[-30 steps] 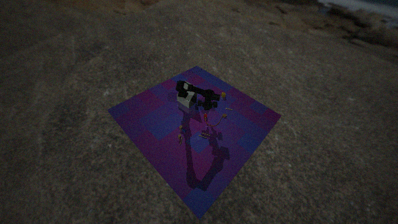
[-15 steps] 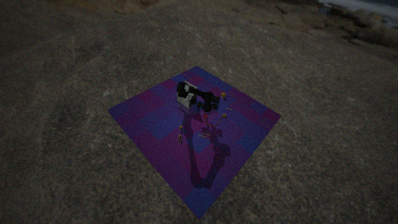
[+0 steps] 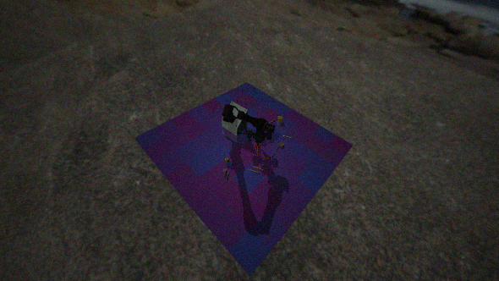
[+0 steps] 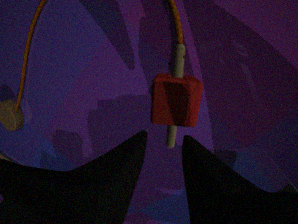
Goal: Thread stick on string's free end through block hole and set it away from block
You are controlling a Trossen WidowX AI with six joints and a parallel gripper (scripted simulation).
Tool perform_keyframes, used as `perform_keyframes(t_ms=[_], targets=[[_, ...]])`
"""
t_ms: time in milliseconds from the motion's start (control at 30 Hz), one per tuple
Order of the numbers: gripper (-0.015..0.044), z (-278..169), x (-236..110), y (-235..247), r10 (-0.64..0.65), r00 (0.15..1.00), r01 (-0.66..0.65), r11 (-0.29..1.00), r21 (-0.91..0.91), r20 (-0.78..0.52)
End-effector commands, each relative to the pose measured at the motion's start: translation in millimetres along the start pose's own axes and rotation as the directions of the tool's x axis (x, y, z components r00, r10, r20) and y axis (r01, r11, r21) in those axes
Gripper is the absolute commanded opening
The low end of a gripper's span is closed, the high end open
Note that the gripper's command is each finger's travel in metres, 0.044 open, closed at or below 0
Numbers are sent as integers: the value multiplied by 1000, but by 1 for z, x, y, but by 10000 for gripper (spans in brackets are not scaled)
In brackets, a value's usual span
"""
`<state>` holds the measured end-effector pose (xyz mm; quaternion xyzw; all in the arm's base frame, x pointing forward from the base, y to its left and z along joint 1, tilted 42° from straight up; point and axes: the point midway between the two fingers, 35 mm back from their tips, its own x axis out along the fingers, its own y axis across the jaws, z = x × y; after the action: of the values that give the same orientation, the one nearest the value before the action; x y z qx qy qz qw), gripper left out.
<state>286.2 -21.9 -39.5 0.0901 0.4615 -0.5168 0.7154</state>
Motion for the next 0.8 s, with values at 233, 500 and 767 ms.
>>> perform_keyframes(t_ms=[233,500,767], targets=[[121,-3,20,-5,-14,1000,14,1000,-12,2],[121,-3,21,-5,-14,1000,14,1000,-12,3],[0,-2,19,-4,-9,1000,9,1000,-5,1]])
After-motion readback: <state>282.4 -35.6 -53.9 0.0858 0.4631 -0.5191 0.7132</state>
